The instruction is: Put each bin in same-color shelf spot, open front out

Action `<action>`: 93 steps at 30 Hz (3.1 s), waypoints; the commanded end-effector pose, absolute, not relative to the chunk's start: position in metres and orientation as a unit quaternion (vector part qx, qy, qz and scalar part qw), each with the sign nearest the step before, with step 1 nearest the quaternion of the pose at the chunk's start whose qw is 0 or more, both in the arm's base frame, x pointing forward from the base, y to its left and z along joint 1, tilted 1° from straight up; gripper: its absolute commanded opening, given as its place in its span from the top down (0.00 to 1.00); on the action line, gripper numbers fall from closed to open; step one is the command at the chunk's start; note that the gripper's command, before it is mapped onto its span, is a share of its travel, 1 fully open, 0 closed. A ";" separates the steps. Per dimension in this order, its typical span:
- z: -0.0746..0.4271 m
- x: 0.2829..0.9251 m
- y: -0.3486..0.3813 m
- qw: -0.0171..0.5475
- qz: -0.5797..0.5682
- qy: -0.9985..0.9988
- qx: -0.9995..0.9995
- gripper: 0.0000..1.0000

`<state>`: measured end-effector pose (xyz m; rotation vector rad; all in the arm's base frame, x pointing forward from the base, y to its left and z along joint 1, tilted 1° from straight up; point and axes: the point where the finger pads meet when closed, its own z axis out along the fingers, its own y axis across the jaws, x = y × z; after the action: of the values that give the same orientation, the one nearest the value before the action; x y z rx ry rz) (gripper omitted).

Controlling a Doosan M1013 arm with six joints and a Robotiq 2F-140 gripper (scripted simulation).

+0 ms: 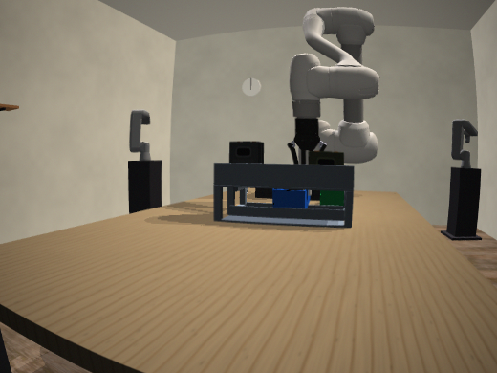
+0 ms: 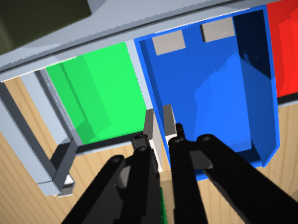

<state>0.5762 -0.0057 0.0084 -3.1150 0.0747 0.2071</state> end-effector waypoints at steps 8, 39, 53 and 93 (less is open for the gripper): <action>0.009 0.576 -0.006 0.010 0.066 0.024 -0.997 0.85; 0.026 0.576 -0.006 0.010 0.066 0.024 -0.997 0.85; 0.045 0.576 -0.006 0.010 0.066 0.024 -0.997 0.85; 0.102 0.575 -0.007 0.010 0.066 0.024 -0.997 0.85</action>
<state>0.5752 -0.0073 0.1005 -3.1150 0.0747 0.2070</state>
